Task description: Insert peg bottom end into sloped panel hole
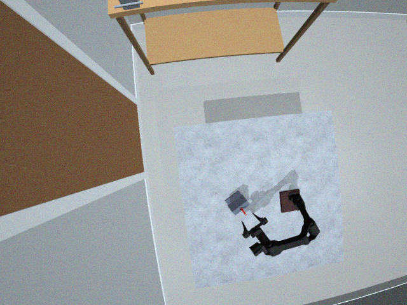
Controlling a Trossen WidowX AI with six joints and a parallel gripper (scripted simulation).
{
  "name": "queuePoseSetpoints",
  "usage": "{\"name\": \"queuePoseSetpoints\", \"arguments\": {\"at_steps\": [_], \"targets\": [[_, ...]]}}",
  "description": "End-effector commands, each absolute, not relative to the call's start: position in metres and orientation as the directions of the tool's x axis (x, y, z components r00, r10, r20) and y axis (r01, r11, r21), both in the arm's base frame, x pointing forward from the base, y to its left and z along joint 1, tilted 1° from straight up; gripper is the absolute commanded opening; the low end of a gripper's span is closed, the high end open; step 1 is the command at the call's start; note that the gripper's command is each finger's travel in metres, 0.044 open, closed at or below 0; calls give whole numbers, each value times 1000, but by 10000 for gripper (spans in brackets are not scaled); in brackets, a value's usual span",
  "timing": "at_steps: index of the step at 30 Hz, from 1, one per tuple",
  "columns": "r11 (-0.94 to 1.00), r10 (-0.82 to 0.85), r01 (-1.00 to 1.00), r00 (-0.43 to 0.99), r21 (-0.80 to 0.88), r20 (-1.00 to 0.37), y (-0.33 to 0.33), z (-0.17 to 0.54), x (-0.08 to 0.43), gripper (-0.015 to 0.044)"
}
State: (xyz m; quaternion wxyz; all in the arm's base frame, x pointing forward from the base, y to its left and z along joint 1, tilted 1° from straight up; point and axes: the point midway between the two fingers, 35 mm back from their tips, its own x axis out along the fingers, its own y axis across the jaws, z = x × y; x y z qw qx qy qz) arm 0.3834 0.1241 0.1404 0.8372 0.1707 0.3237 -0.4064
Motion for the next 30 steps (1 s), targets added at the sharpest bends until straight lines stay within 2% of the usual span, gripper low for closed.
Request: {"name": "queuePoseSetpoints", "arguments": {"at_steps": [1, 30], "targets": [[610, -571, 792, 464, 28, -677, 129, 147, 381, 440], [612, -572, 791, 463, 24, -677, 154, 172, 359, 440]]}}
